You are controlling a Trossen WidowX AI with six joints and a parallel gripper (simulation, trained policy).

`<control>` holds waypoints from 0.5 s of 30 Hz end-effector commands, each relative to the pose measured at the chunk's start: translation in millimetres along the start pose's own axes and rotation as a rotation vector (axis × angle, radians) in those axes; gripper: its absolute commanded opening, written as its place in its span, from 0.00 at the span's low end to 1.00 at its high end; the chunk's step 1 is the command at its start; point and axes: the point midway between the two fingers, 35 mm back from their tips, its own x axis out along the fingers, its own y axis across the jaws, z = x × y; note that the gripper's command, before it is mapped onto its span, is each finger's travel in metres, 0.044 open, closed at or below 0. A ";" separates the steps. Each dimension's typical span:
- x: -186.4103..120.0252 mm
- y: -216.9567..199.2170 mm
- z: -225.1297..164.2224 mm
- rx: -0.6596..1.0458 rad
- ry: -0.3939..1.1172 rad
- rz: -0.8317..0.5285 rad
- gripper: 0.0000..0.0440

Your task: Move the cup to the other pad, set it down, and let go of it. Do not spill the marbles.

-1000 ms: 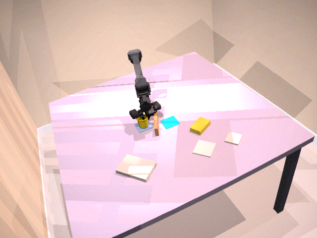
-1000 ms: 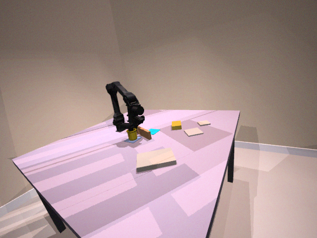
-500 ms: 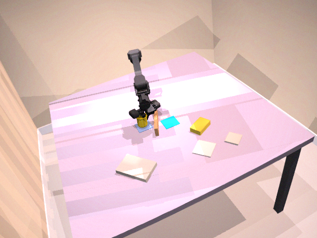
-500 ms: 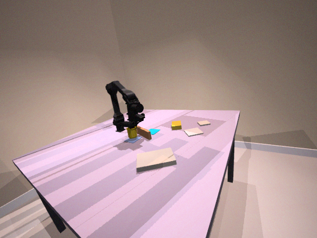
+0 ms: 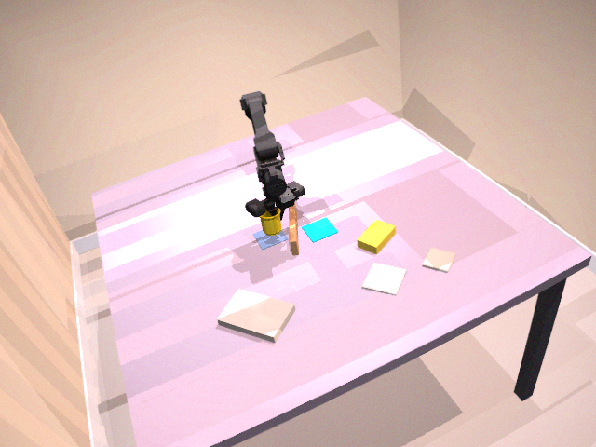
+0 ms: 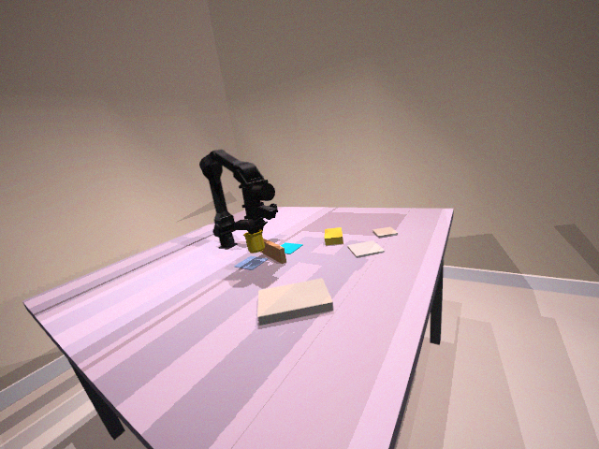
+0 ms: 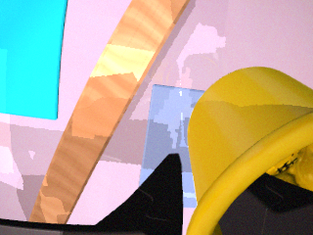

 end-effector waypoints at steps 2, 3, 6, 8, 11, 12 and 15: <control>-6.6 4.4 8.5 -0.010 -0.017 -0.001 0.06; -8.1 5.7 10.6 -0.013 -0.022 -0.002 0.06; -11.9 10.3 17.2 -0.024 -0.036 -0.004 0.05; -14.0 14.0 21.6 -0.031 -0.045 -0.006 0.04; -16.6 20.0 28.0 -0.042 -0.059 -0.007 0.04; -17.4 22.2 30.1 -0.046 -0.064 -0.008 0.03; -19.0 28.9 36.1 -0.057 -0.077 -0.009 0.03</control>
